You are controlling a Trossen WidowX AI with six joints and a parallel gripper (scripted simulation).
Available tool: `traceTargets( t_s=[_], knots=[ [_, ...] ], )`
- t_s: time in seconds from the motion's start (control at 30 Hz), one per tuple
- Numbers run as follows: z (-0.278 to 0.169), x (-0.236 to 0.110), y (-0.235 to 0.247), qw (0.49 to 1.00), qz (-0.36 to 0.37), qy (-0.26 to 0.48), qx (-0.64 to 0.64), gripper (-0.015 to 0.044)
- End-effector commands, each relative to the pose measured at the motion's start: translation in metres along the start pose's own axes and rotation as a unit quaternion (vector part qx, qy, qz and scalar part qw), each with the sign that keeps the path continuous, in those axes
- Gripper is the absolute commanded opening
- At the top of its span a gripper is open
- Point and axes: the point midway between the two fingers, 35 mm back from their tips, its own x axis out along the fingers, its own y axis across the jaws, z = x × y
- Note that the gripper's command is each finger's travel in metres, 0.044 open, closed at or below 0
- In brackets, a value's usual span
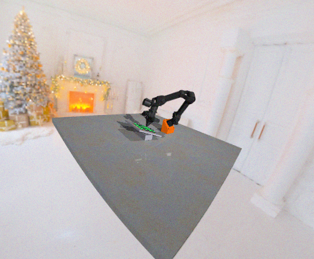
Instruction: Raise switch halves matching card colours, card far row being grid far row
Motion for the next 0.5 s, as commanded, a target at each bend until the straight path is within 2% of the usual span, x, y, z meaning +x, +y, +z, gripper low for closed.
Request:
traceTargets(
  t_s=[0.0,0.37,0.47],
  knots=[
    [0.0,0.001,0.001,1.0,0.002,-0.001,0.003,0.0],
    [0.0,0.002,0.001,1.0,0.002,-0.001,0.003,0.0],
    [0.001,-0.022,-0.001,1.0,-0.001,-0.005,0.002,0.0]
  ],
)
